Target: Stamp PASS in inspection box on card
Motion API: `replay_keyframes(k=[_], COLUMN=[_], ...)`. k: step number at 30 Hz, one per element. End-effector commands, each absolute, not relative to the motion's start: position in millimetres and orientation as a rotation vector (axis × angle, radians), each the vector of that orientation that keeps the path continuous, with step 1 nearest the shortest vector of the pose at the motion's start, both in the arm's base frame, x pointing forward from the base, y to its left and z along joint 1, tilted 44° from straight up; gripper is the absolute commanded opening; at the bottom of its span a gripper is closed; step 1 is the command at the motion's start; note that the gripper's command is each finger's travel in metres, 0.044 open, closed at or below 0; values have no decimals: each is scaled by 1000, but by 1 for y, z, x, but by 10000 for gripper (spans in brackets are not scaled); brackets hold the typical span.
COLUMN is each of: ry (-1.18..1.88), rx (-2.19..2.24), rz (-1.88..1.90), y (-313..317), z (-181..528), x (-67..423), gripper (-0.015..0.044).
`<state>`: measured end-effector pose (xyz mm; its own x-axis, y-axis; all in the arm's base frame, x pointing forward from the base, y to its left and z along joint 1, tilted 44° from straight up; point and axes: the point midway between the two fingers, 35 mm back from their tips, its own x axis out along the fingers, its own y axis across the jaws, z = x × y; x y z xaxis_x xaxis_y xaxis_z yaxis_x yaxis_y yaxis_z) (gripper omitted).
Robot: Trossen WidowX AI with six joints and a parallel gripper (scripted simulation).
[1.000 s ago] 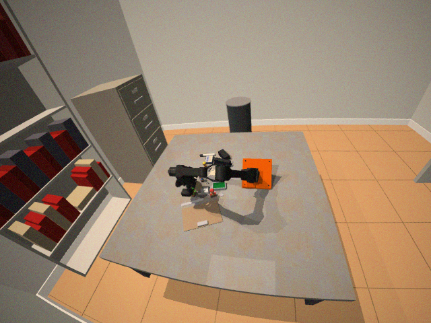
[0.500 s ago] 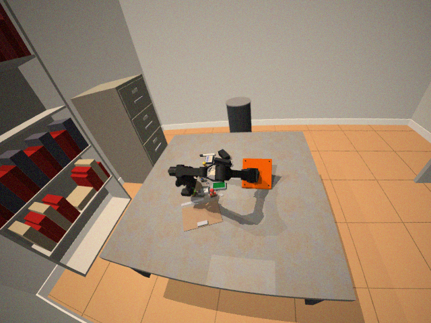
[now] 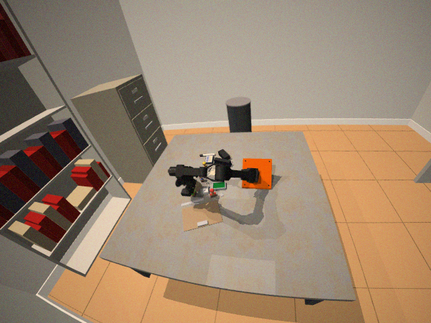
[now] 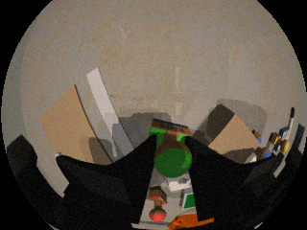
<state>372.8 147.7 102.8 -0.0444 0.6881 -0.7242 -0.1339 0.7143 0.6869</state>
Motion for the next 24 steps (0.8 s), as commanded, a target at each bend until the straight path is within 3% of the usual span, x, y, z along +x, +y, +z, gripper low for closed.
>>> replay_keyframes(k=[1, 24], ry=[1479, 1479], rx=[479, 478], rz=[710, 709], y=[148, 140], z=[103, 111], x=[372, 374], gripper=[0, 0])
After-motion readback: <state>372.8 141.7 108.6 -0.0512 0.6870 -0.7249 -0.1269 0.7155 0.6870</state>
